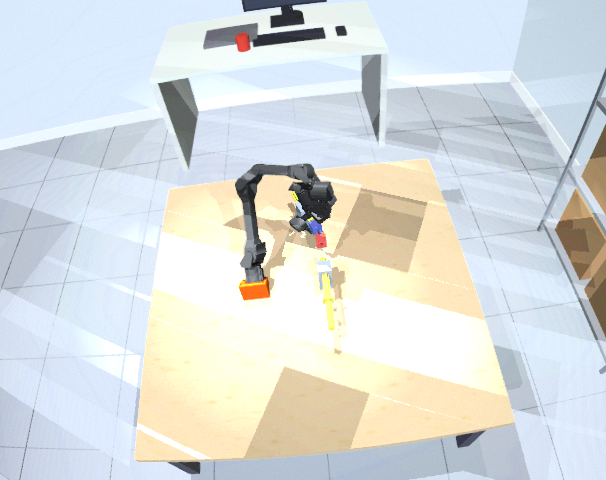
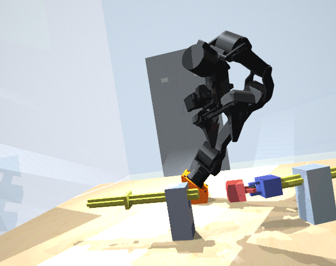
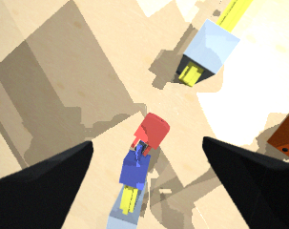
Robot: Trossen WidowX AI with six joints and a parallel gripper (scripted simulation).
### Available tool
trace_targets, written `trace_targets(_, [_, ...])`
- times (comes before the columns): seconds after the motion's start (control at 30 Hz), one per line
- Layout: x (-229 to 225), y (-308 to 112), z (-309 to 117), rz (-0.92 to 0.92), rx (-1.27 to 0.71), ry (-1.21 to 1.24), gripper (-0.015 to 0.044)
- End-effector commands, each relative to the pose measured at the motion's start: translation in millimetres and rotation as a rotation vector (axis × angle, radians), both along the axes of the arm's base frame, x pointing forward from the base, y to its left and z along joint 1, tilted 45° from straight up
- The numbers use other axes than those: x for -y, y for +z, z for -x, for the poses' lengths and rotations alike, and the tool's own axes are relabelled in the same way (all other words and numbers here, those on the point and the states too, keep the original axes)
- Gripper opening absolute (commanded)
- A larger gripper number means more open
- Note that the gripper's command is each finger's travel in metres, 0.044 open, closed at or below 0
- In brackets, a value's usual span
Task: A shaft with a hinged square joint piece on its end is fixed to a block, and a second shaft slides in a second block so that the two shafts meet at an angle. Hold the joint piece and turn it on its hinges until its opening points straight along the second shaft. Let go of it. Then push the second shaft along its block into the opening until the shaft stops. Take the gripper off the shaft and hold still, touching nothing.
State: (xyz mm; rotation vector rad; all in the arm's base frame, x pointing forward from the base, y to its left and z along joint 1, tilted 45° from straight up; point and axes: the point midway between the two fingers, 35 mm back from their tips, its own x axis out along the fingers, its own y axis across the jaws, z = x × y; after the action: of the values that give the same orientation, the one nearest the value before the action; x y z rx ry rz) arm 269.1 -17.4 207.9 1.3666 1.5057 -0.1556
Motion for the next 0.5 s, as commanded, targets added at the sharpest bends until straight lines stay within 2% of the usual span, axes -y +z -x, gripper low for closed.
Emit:
trace_targets(0.0, [9.0,11.7,3.3,0.043,0.068,0.033,0.0440])
trace_targets(0.27, [9.5,10.2,1.0,0.030,0.050,0.018,0.0440])
trace_targets(0.47, [11.0,-15.5,-4.3,-0.047,-0.101,-0.043,0.0440])
